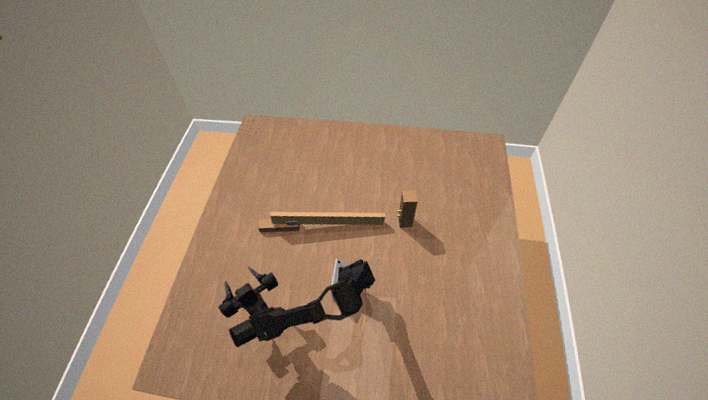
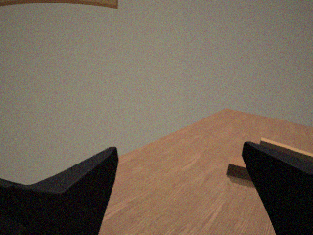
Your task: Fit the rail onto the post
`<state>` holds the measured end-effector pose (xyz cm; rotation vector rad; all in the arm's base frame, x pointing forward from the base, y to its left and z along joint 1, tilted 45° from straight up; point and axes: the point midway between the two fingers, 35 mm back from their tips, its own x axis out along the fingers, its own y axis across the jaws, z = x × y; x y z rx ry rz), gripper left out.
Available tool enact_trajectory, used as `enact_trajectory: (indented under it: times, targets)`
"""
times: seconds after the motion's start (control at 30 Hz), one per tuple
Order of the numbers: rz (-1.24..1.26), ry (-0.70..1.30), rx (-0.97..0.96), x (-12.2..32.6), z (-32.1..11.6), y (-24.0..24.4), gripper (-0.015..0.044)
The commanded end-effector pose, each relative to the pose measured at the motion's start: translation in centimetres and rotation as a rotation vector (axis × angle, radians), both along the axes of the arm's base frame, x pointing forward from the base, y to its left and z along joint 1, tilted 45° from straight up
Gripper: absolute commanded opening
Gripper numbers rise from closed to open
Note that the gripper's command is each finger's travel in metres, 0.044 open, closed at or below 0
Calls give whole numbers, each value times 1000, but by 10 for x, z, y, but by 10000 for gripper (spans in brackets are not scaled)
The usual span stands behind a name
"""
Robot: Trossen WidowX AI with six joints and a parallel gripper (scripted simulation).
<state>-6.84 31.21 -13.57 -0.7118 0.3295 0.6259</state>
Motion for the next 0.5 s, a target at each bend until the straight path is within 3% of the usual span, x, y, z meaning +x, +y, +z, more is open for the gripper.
enact_trajectory:
  times: [0.0, 0.47]
  targets:
    - [-3, -1, -3, 1, 0, 0, 426]
    - [-249, -1, -352, 131, 40, 2, 440]
